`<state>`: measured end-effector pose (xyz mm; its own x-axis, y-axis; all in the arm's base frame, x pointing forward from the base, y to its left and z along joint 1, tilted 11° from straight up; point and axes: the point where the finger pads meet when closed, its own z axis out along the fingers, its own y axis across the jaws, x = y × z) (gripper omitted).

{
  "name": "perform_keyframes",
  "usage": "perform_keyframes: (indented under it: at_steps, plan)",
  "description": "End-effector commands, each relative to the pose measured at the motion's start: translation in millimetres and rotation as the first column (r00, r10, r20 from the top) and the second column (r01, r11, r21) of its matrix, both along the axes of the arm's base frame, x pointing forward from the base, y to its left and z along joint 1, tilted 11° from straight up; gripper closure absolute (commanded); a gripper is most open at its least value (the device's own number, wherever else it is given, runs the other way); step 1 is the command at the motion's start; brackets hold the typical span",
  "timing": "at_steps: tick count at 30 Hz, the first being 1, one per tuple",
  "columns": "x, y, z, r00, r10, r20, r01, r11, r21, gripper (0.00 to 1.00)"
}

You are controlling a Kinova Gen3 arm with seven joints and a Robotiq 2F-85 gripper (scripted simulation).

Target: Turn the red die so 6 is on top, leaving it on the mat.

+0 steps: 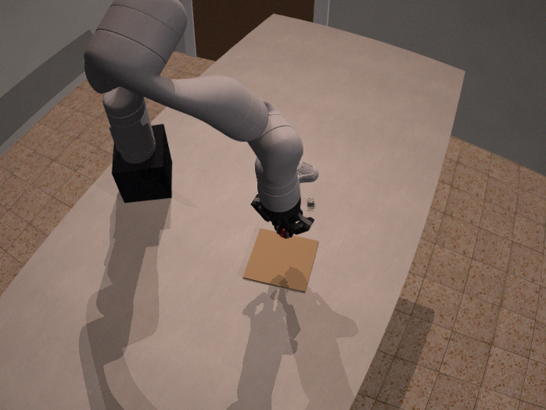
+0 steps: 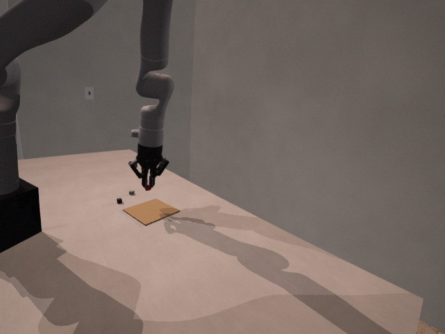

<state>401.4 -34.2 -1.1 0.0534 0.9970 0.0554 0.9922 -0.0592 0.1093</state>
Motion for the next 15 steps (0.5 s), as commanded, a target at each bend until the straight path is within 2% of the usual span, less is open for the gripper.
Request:
perform_keyframes:
  at_steps: [1,6,15]
  plan:
    - [0.0,-11.3,0.7,1.0,-0.027,0.003,0.027,0.999,0.024,0.89]
    - [1.6,-12.2,2.4,1.0,-0.024,0.014,0.024,0.998,0.054,0.89]
    - [1.4,-15.0,2.5,1.0,-0.024,0.015,0.024,0.998,0.055,0.89]
